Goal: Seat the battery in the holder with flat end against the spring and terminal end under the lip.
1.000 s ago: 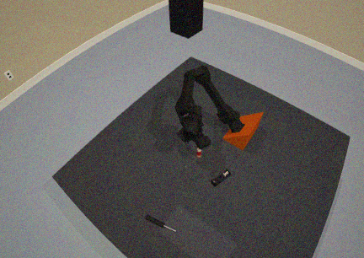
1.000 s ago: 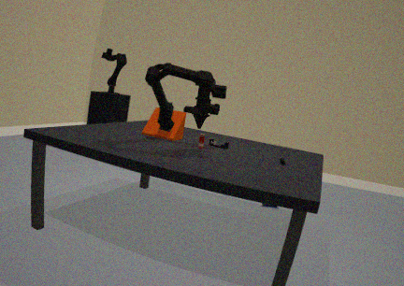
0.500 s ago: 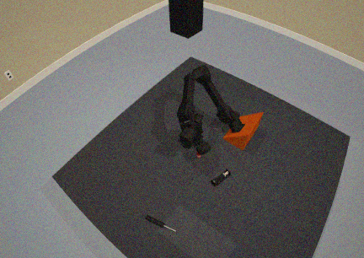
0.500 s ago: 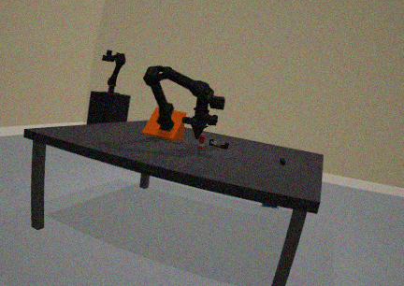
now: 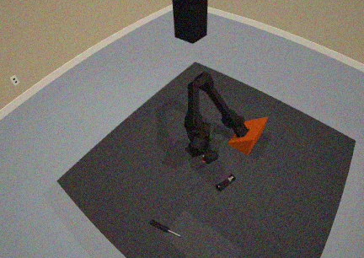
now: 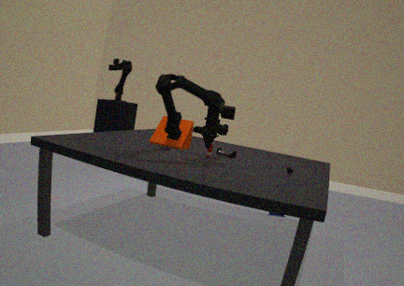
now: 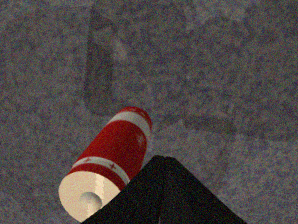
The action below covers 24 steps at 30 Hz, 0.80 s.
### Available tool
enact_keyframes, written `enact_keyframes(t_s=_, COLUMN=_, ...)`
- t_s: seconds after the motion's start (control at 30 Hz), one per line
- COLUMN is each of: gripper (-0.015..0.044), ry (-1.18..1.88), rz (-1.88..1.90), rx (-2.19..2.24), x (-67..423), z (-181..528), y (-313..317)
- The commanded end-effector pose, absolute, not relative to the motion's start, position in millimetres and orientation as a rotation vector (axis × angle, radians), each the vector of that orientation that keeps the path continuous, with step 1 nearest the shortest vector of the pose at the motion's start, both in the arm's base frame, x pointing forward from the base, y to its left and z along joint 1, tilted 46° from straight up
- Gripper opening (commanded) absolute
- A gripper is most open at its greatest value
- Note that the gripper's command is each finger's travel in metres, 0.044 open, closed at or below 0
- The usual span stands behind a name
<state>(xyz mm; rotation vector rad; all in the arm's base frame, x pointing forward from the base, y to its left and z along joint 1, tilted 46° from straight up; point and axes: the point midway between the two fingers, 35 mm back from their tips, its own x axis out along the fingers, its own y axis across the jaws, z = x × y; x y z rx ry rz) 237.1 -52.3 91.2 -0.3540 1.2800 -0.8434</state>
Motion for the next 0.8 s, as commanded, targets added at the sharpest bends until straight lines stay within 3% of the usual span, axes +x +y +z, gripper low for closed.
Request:
enact_keyframes(t_s=0.0, gripper=0.0000, ry=1.279, rz=-0.841, rx=-0.345, x=240.9, z=86.6, y=-46.7)
enact_keyframes(t_s=0.77, gripper=0.0000, ry=1.278, rz=-0.843, rx=-0.346, x=250.1, z=64.5, y=-25.0)
